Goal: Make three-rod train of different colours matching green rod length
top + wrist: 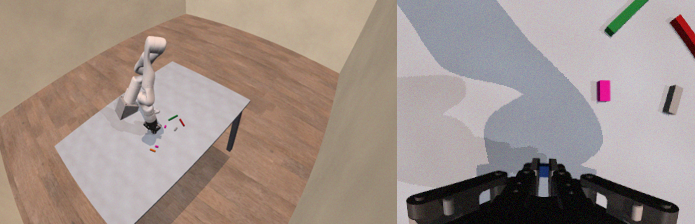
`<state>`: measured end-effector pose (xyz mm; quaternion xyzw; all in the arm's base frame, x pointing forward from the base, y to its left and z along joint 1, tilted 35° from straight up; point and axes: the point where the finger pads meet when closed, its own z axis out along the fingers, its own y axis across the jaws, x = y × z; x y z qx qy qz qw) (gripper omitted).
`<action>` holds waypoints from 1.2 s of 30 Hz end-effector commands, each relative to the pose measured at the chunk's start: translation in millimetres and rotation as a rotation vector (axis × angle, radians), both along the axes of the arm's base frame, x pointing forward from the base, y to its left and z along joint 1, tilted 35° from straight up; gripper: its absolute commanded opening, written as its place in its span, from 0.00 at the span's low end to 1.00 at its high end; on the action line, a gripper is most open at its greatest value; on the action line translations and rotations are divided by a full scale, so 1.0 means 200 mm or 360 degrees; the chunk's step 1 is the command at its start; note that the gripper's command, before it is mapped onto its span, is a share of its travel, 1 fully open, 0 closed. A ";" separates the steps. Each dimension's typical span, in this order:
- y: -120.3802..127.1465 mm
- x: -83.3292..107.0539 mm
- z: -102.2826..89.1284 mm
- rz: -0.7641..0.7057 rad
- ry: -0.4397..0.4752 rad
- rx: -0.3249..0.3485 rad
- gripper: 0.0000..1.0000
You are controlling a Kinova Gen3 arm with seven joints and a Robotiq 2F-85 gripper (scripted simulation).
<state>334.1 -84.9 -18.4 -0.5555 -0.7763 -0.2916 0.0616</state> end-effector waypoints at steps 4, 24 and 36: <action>0.01 0.00 -0.01 -0.0001 -0.0001 -0.0001 0.05; 0.03 0.01 -0.05 -0.0001 -0.0001 -0.0001 0.05; 0.03 0.01 -0.05 -0.0001 -0.0001 -0.0001 0.05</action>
